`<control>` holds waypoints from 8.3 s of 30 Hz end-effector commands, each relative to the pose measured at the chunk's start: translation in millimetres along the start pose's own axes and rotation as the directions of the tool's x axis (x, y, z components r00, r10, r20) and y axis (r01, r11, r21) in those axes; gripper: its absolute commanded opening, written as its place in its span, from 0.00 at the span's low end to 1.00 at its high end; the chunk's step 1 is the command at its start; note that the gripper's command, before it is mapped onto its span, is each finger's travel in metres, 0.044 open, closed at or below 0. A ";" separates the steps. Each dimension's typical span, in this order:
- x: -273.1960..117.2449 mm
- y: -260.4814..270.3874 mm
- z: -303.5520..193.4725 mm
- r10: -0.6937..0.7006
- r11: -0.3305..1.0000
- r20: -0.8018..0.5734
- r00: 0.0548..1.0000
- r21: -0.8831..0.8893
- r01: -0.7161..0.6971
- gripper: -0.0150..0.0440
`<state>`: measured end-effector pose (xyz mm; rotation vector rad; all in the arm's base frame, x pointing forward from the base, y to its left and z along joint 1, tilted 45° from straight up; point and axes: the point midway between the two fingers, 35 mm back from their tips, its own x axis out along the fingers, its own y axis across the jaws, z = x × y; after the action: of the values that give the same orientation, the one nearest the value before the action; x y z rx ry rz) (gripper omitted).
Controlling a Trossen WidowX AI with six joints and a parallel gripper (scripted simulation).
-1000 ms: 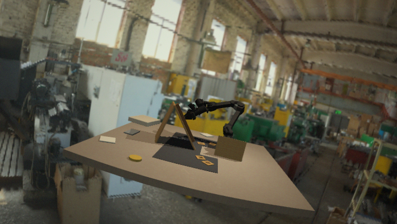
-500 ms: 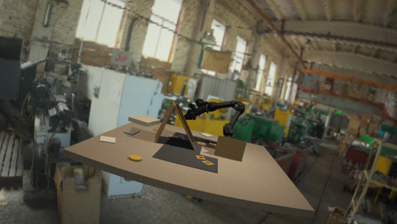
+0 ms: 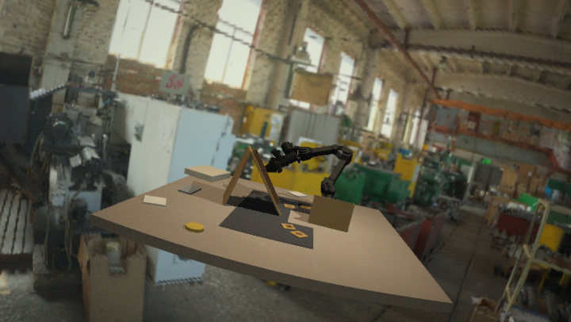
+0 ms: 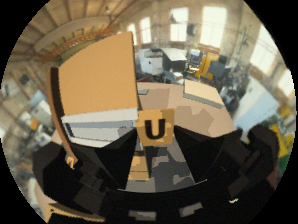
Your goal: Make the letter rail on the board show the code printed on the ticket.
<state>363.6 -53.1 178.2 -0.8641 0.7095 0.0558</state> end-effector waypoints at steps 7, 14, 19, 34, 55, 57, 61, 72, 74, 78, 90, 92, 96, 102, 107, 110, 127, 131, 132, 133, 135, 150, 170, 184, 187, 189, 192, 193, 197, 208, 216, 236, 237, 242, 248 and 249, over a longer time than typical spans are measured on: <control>0.6 6.2 -1.7 0.001 1.000 -0.005 1.000 0.003 -0.001 0.25; 0.7 9.7 -1.7 0.001 1.000 -0.005 1.000 0.003 -0.001 0.25; 0.7 12.2 -1.7 0.001 1.000 -0.005 1.000 0.003 -0.001 0.25; 0.8 19.8 -1.6 0.002 1.000 -0.005 1.000 0.003 -0.002 0.25; 0.9 30.4 -1.6 0.002 1.000 -0.005 1.000 0.003 -0.002 0.25; 1.0 31.4 -1.6 0.002 1.000 -0.005 1.000 0.003 -0.002 0.25; 1.0 33.4 -1.6 0.002 1.000 -0.005 1.000 0.004 -0.002 0.25; 1.0 39.2 -1.5 0.003 1.000 -0.006 1.000 0.004 -0.003 0.25; 1.0 39.7 -1.5 0.003 1.000 -0.006 1.000 0.004 -0.003 0.25; 1.0 39.8 -1.3 0.003 1.000 -0.006 1.000 0.004 -0.003 0.25; 0.8 46.7 -0.1 0.003 1.000 -0.006 1.000 0.004 -0.003 0.25; 0.8 48.4 -0.1 0.003 1.000 -0.006 1.000 0.004 -0.003 0.25; 0.9 51.2 -0.4 0.003 1.000 -0.006 1.000 0.004 -0.003 0.25; 1.0 55.7 -0.9 0.003 1.000 -0.006 1.000 0.004 -0.003 0.25; 1.1 59.4 -1.3 0.004 1.000 -0.006 1.000 0.004 -0.004 0.25; 1.1 61.8 -1.5 0.004 1.000 -0.006 1.000 0.004 -0.004 0.25; 1.2 75.2 -1.8 0.004 1.000 -0.006 1.000 0.005 -0.004 0.25; 1.2 78.0 -1.8 0.004 1.000 -0.006 1.000 0.005 -0.004 0.25; 1.2 78.8 -1.8 0.004 1.000 -0.006 1.000 0.005 -0.004 0.25; 1.3 79.6 -1.8 0.004 1.000 -0.006 1.000 0.005 -0.004 0.25; 1.3 81.2 -1.8 0.005 1.000 -0.006 1.000 0.005 -0.005 0.25; 1.3 92.0 -1.8 0.005 1.000 -0.006 1.000 0.005 -0.005 0.25; 1.2 106.1 -1.7 0.006 1.000 -0.006 1.000 0.005 -0.006 0.25; 1.1 116.0 -1.5 0.006 1.000 -0.006 1.000 0.006 -0.006 0.25; 1.1 118.0 -1.5 0.006 1.000 -0.006 1.000 0.006 -0.006 0.25; 1.1 119.5 -1.4 0.006 1.000 -0.006 1.000 0.006 -0.006 0.25; 1.1 121.4 -1.4 0.006 1.000 -0.006 1.000 0.006 -0.006 0.25; 1.1 122.1 -1.4 0.006 1.000 -0.006 1.000 0.006 -0.006 0.25; 1.0 124.8 -1.3 0.006 1.000 -0.006 1.000 0.006 -0.006 0.25; 1.0 132.3 -1.1 0.007 1.000 -0.006 1.000 0.006 -0.007 0.25; 0.9 137.6 -1.0 0.007 1.000 -0.006 1.000 0.006 -0.007 0.25; 0.8 151.1 -0.7 0.007 1.000 -0.006 1.000 0.007 -0.007 0.25; 0.8 151.8 -0.7 0.007 1.000 -0.006 1.000 0.007 -0.007 0.25; 0.8 155.3 -0.6 0.007 1.000 -0.006 1.000 0.007 -0.007 0.25; 0.8 159.4 -0.5 0.007 1.000 -0.006 1.000 0.007 -0.007 0.25; 0.8 160.1 -0.5 0.008 1.000 -0.006 1.000 0.007 -0.007 0.25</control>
<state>313.8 51.9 71.4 -0.8564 0.7156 0.0611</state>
